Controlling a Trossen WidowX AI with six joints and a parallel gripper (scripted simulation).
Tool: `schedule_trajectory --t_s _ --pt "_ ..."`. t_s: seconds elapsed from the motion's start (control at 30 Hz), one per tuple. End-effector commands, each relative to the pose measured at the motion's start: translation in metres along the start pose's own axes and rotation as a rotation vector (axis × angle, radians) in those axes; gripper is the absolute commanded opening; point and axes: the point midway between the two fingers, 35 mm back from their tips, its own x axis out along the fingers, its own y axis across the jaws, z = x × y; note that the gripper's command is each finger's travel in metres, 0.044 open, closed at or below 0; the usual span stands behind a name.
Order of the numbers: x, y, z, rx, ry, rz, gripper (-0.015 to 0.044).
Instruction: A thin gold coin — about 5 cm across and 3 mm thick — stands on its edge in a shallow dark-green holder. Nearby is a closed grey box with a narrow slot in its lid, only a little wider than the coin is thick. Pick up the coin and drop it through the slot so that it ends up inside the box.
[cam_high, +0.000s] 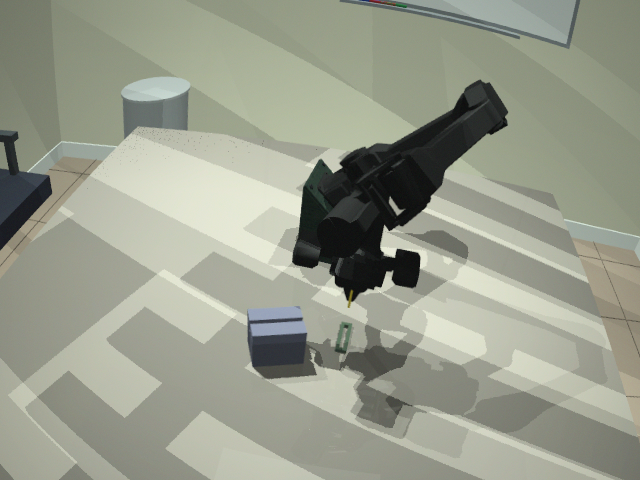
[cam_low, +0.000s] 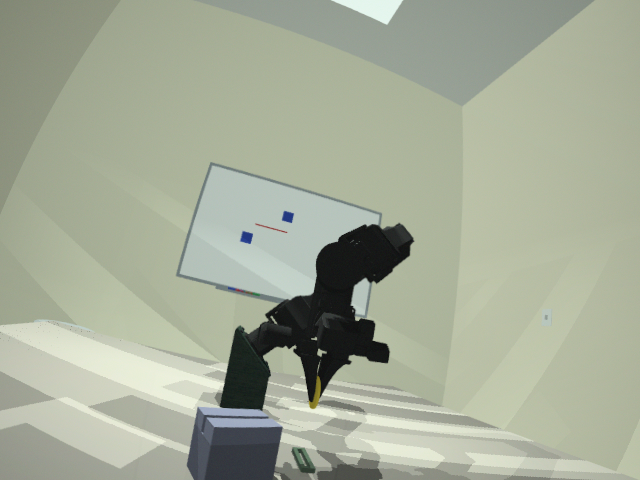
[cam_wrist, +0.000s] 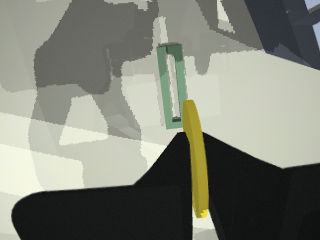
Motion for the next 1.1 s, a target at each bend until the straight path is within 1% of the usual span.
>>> schedule_trajectory --t_s 0.0,0.17,1.07 --pt "-0.0129 0.0015 0.0008 -0.011 -0.009 -0.004 0.0" --pt "-0.0146 0.0016 0.0008 0.04 -0.009 -0.003 0.0" --pt "-0.0152 -0.0017 0.006 0.971 -0.011 0.001 0.0"
